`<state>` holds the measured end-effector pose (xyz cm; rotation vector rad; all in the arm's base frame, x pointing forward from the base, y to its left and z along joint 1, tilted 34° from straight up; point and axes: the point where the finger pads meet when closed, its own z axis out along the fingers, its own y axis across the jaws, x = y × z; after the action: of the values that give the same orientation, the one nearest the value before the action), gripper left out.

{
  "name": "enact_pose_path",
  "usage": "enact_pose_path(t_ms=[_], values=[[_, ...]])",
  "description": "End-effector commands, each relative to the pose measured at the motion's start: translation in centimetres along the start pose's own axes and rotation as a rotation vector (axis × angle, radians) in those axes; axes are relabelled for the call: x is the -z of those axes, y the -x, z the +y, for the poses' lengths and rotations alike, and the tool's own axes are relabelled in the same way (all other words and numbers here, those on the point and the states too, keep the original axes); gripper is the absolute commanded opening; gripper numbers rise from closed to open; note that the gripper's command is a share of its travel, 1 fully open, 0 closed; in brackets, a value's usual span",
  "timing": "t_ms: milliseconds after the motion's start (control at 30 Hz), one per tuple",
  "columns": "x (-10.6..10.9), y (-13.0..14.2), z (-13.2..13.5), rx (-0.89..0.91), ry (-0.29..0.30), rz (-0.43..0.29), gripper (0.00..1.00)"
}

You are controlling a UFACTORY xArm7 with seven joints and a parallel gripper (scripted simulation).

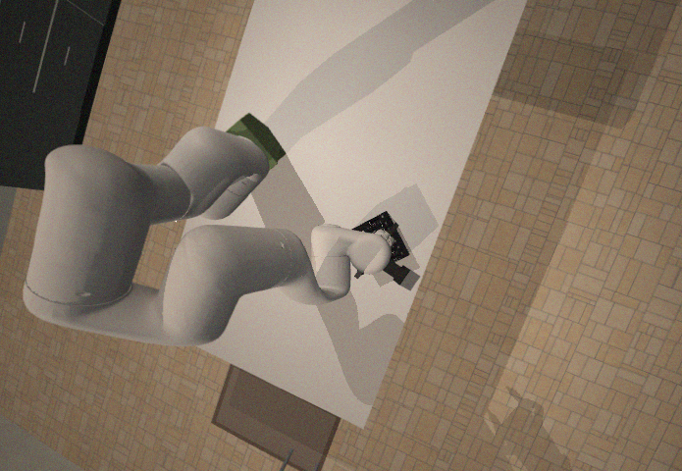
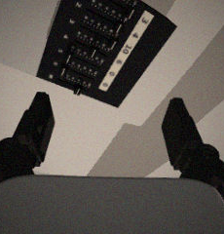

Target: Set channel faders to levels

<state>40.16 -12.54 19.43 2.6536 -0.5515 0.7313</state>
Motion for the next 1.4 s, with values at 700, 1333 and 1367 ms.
enact_pose_path(t_ms=[700, 1333, 1367], values=[[2.1, -2.2, -4.9, -1.33, 0.144, 0.063, 1.0], [1.2, -1.1, -6.4, -2.044, 0.339, 0.181, 1.0], [1.2, -1.1, -6.4, -2.044, 0.339, 0.181, 1.0]])
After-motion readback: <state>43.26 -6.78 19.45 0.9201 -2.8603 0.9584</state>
